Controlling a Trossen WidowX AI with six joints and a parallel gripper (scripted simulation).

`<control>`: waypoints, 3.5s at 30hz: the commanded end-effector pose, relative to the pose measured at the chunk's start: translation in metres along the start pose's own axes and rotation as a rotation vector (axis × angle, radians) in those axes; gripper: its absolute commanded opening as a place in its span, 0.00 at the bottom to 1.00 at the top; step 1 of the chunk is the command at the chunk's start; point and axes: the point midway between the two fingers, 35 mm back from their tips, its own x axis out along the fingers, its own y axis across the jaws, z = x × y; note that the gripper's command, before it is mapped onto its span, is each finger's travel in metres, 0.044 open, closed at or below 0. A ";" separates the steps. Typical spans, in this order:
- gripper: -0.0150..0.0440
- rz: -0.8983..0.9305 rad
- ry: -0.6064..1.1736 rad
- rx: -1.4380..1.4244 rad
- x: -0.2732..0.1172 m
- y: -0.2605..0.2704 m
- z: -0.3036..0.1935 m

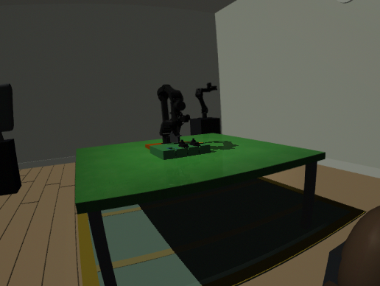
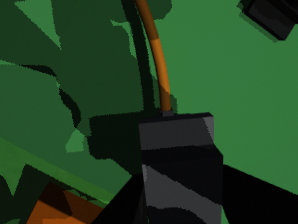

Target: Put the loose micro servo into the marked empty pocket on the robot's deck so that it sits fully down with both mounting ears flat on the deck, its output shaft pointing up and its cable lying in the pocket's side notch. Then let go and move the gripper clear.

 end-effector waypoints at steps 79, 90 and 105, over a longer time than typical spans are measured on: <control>0.25 -0.012 -0.013 0.598 -0.021 -0.093 -0.029; 0.25 -0.012 -0.015 0.598 -0.022 -0.108 -0.008; 0.25 -0.014 -0.021 0.597 -0.024 -0.142 0.040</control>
